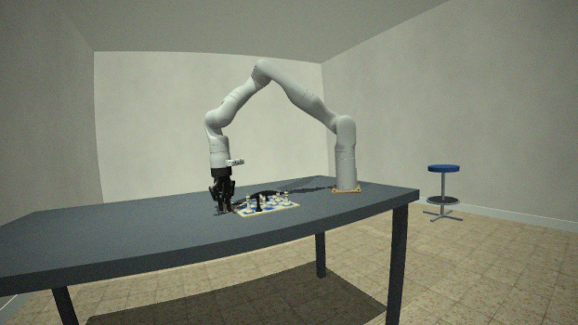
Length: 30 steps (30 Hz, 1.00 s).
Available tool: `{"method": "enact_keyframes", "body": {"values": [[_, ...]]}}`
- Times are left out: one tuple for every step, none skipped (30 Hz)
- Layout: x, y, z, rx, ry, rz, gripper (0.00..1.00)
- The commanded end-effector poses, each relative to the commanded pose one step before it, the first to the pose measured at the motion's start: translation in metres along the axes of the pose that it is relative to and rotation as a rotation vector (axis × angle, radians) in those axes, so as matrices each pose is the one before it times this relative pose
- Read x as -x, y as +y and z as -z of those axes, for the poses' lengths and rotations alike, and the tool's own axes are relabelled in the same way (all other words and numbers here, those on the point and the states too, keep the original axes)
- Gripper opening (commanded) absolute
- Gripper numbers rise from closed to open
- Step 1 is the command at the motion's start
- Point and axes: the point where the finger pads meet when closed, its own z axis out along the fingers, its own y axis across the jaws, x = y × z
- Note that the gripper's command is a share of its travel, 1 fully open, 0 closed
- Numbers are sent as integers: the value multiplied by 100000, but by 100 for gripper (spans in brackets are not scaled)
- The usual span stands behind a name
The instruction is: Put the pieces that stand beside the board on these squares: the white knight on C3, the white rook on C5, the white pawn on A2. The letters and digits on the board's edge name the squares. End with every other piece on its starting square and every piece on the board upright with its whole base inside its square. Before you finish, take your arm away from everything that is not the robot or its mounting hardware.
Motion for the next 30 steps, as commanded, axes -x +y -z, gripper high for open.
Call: {"method": "enact_keyframes", "body": {"values": [[49,49,105,141,-167,-2,34],[0,0,0,0,0,0,34],[0,0,0,0,0,0,34],[0,0,0,0,0,0,34],[0,0,0,0,0,0,34],[0,0,0,0,0,0,34],[0,0,0,0,0,0,34],[0,0,0,0,0,0,34],[0,0,0,0,0,0,34],[0,0,0,0,0,0,34],[0,0,0,0,0,0,34],[0,0,0,0,0,0,34],[0,0,0,0,0,0,0],[0,0,0,0,0,0,0],[0,0,0,0,0,0,0],[0,0,0,0,0,0,0],[0,0,0,0,0,0,0],[0,0,0,0,0,0,0],[0,0,0,0,0,0,0],[0,0,0,0,0,0,0],[0,0,0,0,0,0,0],[0,0,0,0,0,0,0],[0,0,0,0,0,0,0],[0,0,0,0,0,0,0],[0,0,0,0,0,0,0],[0,0,0,0,0,0,0],[0,0,0,0,0,0,0],[0,0,0,0,0,0,0],[0,0,0,0,0,0,0],[0,0,0,0,0,0,0]]}}
